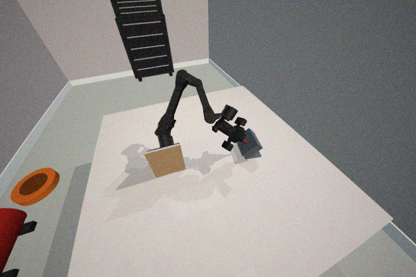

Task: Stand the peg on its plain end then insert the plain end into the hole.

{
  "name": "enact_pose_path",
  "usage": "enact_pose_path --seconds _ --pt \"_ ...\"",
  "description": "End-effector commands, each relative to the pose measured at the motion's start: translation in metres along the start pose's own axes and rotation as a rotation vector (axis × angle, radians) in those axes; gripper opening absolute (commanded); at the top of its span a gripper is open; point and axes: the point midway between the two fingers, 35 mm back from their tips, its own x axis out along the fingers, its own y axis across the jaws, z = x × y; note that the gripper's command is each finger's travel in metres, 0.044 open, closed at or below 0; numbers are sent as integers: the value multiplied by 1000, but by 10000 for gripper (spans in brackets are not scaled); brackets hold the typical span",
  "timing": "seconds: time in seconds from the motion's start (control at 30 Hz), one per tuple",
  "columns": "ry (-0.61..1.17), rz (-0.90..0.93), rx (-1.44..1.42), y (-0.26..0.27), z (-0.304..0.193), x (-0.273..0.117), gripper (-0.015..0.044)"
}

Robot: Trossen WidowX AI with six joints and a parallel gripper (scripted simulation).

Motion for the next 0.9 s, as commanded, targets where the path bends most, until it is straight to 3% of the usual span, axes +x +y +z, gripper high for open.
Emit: enact_pose_path --seconds 0.0,0.87 --pt "-3 -1 6 -1 1 4 0" --pt "1 -1 1 0 0 13 0"
